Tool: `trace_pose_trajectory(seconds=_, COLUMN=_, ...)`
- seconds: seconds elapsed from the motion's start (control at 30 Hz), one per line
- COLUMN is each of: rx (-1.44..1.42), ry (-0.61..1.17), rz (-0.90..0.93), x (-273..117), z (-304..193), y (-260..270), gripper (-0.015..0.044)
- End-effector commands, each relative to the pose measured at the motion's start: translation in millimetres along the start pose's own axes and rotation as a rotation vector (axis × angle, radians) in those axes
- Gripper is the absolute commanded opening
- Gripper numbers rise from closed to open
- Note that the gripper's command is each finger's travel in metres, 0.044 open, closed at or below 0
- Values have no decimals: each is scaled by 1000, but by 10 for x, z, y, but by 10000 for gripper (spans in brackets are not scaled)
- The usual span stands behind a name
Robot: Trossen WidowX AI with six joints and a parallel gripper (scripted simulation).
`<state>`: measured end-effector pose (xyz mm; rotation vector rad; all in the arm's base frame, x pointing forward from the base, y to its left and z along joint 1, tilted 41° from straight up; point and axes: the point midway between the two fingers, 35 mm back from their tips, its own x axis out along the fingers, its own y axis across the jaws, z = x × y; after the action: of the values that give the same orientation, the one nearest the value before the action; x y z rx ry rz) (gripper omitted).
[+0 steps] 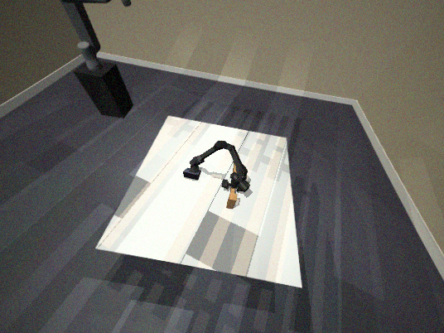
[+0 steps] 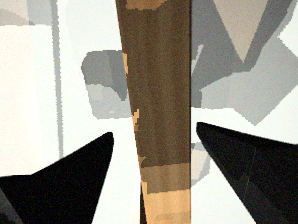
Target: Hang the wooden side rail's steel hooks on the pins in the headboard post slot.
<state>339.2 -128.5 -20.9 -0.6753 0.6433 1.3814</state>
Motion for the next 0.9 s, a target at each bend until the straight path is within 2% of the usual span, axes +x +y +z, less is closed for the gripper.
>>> trace_pose_trajectory(seconds=0.0, rx=-4, ry=16, rz=-12, x=-304, z=-21, y=-4, gripper=440)
trace_pose_trajectory(seconds=0.23, rx=-4, ry=17, rz=-13, x=-330, z=4, y=-3, gripper=440)
trace_pose_trajectory(seconds=0.4, rx=-3, ry=15, rz=-12, x=-322, z=280, y=-3, gripper=440)
trace_pose_trajectory(seconds=0.87, rx=-12, ry=16, rz=-5, x=-304, z=249, y=-7, gripper=440)
